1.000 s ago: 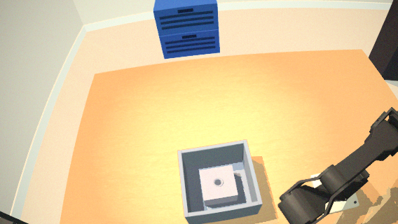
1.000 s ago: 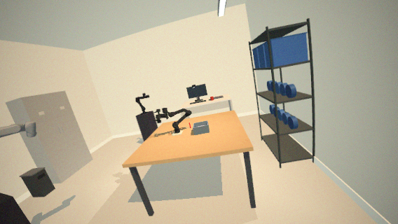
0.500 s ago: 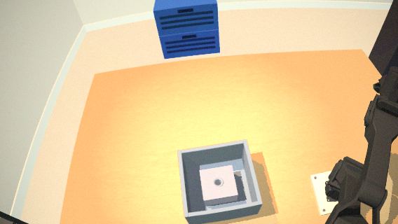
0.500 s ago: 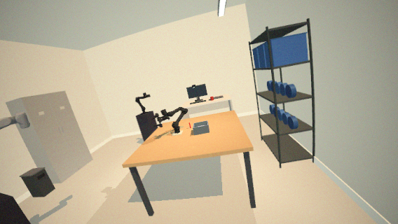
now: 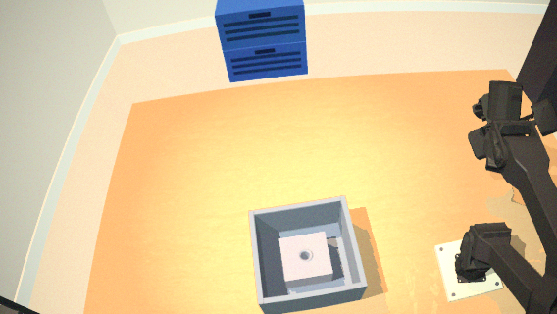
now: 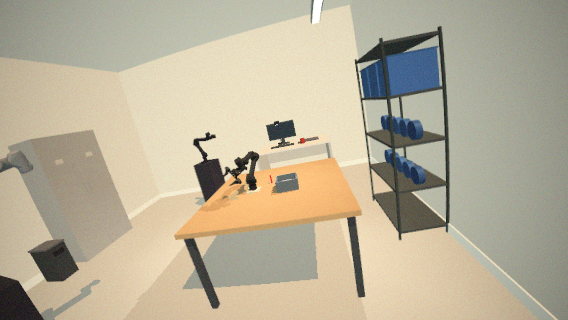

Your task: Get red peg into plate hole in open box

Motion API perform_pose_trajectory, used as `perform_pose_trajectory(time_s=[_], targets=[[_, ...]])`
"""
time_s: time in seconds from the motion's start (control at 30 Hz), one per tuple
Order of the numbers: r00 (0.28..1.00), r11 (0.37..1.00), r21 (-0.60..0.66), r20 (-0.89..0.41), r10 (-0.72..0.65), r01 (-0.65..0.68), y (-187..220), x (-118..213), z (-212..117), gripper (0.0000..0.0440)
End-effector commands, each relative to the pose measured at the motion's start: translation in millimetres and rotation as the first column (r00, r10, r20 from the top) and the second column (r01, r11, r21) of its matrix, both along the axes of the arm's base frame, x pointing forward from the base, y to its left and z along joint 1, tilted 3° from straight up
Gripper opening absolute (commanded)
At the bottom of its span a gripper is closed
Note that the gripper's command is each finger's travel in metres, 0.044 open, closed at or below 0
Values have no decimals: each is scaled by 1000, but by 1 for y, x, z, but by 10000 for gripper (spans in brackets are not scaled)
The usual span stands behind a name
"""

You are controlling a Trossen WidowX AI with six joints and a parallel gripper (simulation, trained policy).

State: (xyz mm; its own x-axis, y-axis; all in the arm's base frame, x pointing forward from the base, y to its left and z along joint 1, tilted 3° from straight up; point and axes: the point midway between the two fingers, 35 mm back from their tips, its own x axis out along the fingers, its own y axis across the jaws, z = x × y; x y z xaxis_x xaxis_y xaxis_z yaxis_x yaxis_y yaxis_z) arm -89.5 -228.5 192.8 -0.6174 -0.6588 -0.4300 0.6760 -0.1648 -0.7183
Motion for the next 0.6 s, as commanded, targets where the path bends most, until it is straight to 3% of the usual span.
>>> perform_pose_trajectory(time_s=[0.0,0.27,0.57], targets=[[997,999,-5,50,52,-52,-5,21,0,440],[957,976,3,197,214,-219,-8,86,-7,440],[864,920,20,352,359,-390,10,156,-10,440]])
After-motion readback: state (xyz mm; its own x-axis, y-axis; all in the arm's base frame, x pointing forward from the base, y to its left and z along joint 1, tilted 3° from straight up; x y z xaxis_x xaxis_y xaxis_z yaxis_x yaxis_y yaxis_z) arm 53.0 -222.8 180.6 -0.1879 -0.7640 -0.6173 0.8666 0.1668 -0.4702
